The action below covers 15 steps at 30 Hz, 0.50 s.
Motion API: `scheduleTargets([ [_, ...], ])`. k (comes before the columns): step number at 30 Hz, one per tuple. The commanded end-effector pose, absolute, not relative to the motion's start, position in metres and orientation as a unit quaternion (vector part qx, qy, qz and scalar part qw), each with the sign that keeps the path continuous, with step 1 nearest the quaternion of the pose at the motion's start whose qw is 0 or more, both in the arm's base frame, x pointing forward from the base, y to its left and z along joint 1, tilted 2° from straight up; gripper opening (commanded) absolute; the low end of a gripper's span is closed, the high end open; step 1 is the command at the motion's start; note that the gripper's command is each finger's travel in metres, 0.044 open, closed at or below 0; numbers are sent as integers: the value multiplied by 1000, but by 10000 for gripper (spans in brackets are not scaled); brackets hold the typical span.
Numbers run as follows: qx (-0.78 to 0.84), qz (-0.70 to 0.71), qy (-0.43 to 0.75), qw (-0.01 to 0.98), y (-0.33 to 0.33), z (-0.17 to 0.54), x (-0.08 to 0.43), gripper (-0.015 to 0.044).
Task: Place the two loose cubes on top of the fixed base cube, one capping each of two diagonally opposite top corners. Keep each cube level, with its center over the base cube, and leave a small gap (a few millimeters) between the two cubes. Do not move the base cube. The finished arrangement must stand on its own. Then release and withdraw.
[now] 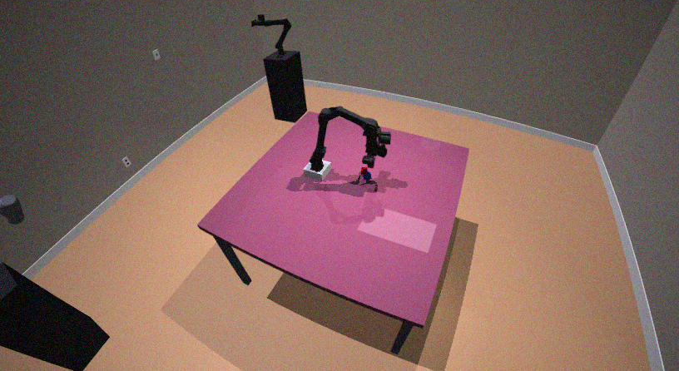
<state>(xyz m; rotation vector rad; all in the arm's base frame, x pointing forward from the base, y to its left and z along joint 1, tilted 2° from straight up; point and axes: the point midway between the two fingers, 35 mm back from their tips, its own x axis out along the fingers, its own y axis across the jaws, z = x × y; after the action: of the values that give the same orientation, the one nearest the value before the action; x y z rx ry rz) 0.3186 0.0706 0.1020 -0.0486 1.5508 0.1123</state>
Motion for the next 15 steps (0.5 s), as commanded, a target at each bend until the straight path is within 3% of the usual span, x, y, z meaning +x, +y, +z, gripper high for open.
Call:
scheduleTargets([
  [1,-19,48,700,713,72,97,319,105],
  [15,-39,57,694,717,73,71,317,105],
])
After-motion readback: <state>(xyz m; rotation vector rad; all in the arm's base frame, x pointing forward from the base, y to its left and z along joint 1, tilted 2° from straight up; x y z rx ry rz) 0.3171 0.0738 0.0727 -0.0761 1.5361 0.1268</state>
